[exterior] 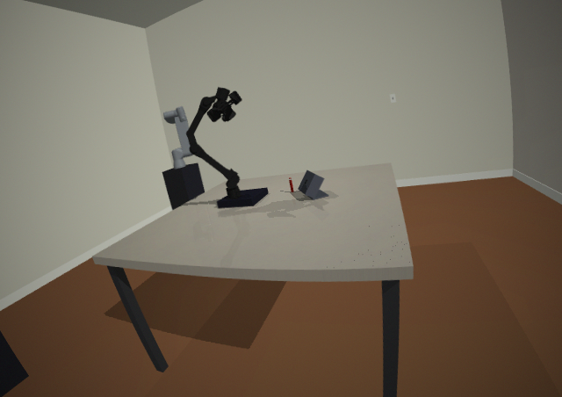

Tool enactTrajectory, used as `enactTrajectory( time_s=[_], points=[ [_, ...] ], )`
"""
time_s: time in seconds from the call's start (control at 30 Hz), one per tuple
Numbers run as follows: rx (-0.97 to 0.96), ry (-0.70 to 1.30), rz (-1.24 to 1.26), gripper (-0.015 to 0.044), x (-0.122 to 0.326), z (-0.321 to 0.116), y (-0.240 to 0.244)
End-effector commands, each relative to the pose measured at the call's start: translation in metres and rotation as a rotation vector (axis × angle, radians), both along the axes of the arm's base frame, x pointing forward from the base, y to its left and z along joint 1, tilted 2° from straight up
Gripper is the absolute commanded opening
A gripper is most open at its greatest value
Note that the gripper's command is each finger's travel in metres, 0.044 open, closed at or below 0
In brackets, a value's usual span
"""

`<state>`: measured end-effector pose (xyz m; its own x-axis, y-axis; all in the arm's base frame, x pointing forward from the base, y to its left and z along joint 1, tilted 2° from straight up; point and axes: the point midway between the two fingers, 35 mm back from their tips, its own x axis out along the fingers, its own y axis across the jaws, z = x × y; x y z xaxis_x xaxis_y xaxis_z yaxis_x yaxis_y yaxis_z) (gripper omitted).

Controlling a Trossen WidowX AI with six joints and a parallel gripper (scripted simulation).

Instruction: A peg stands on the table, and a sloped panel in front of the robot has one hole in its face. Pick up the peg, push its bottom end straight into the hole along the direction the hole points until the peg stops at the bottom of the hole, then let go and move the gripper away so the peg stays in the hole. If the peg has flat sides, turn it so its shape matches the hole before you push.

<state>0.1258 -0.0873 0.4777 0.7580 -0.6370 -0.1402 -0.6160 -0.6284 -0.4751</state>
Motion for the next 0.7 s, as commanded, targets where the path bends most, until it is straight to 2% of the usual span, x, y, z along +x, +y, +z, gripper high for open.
enactTrajectory(
  time_s=[0.0,0.03,0.67],
  points=[
    [0.003,-0.001,0.001,0.0426,0.001,0.000,0.001],
    [0.012,-0.002,0.005,0.0440,0.003,-0.001,0.003],
    [0.397,-0.024,0.073,0.0440,0.076,-0.050,0.071]
  ],
)
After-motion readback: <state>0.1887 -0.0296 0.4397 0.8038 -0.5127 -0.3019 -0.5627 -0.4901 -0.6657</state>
